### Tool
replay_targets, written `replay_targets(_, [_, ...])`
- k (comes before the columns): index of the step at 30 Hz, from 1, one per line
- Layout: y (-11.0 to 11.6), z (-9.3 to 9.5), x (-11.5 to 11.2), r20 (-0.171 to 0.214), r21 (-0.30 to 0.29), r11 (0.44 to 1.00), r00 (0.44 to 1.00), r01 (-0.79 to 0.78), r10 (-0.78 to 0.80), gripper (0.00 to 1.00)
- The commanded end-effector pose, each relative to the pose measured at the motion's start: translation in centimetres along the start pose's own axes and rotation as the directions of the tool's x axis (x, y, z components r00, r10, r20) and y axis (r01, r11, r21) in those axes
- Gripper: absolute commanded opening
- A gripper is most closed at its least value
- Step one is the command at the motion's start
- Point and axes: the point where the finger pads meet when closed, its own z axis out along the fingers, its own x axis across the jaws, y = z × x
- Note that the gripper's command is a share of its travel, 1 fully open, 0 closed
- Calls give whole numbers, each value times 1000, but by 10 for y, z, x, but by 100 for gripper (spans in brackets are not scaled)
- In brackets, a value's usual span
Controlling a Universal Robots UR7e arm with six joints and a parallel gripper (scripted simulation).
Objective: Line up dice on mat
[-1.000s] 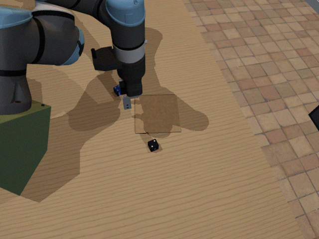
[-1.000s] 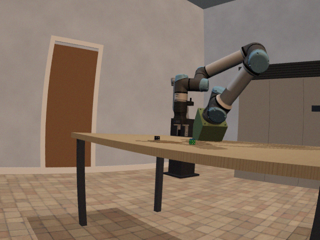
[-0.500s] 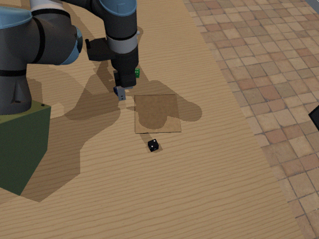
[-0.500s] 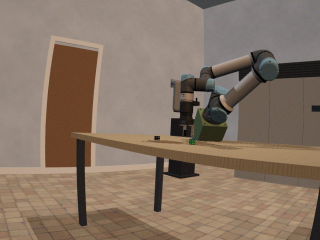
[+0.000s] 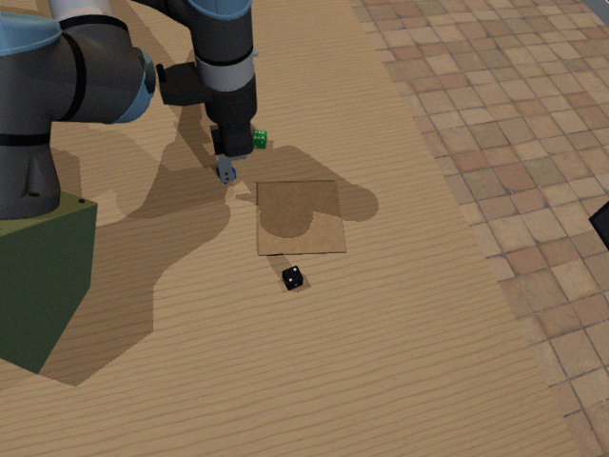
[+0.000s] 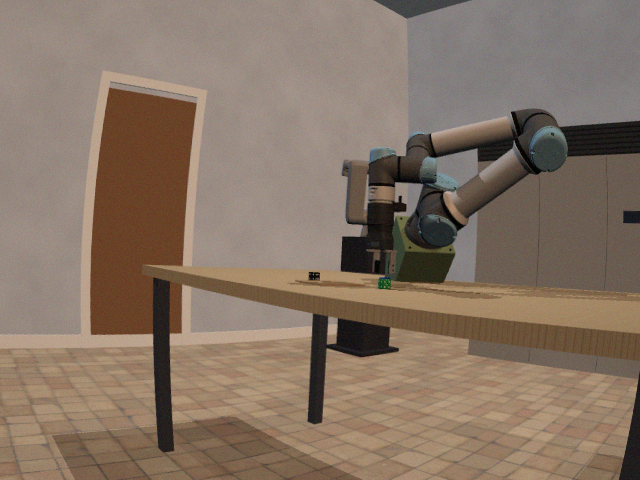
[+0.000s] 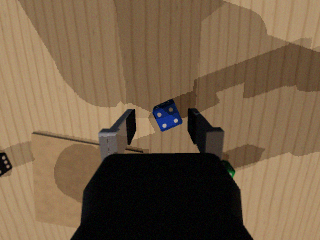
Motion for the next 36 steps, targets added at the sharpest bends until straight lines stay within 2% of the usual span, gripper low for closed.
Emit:
replay_targets(1, [-1,0,4,0,0,1000,1000,0,0,100])
replay_targets(36, [-2,0,8,0,0,1000,1000,0,0,100])
